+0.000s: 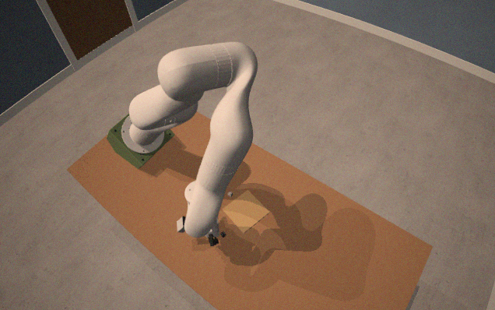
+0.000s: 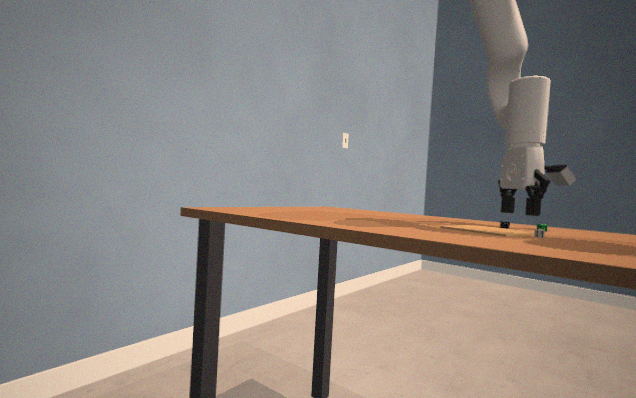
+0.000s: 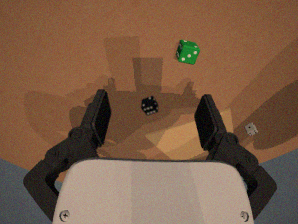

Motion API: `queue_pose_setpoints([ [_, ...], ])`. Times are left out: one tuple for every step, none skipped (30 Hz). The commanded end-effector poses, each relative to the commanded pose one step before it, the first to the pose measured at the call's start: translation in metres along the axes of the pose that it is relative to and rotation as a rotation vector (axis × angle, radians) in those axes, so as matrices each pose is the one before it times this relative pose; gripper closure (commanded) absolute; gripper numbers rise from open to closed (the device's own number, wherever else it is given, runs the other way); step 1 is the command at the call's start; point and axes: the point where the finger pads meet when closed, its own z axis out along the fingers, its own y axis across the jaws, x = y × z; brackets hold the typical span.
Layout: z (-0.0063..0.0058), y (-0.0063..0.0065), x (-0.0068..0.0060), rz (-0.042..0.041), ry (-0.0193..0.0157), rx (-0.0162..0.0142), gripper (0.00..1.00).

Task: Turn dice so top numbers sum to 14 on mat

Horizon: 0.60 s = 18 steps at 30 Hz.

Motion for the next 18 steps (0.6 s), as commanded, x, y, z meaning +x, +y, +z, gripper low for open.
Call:
queue_pose_setpoints([
  [-0.00022,-0.00045,-0.0002,-0.00014,-0.00034,0.00092,0.0],
  [0.0,0.0,0.0,0.0,0.0,0.0,0.0],
  [0.0,0.0,0.0,0.0,0.0,0.0,0.0],
  [0.0,0.0,0.0,0.0,0.0,0.0,0.0],
  [0.0,0.0,0.0,0.0,0.0,0.0,0.0],
  [0.0,0.0,0.0,0.0,0.0,0.0,0.0],
  [0.0,0.00002,-0.00001,0.0,0.0,0.0,0.0],
  [0.0,0.00014,-0.00004,0.0,0.0,0.0,0.0],
  [0.0,0.0,0.0,0.0,0.0,0.0,0.0],
  [0.0,0.0,0.0,0.0,0.0,0.0,0.0],
  [0.0,0.00036,-0.0001,0.0,-0.00001,0.0,0.0],
  [0.0,0.00067,-0.00018,0.0,-0.00001,0.0,0.0],
  [0.0,0.00106,-0.00028,0.0,-0.00001,0.0,0.0],
  [0.0,0.0015,-0.00039,0.0,0.00001,0.0,0.0],
  [0.0,0.00198,-0.00051,0.0,0.0,0.0,0.0],
  [0.0,0.00249,-0.00065,0.0,0.0,0.0,0.0],
  [0.0,0.00301,-0.00078,0.0,0.0,0.0,0.0],
  [0.0,0.00354,-0.00091,0.0,0.00002,0.0,0.0],
])
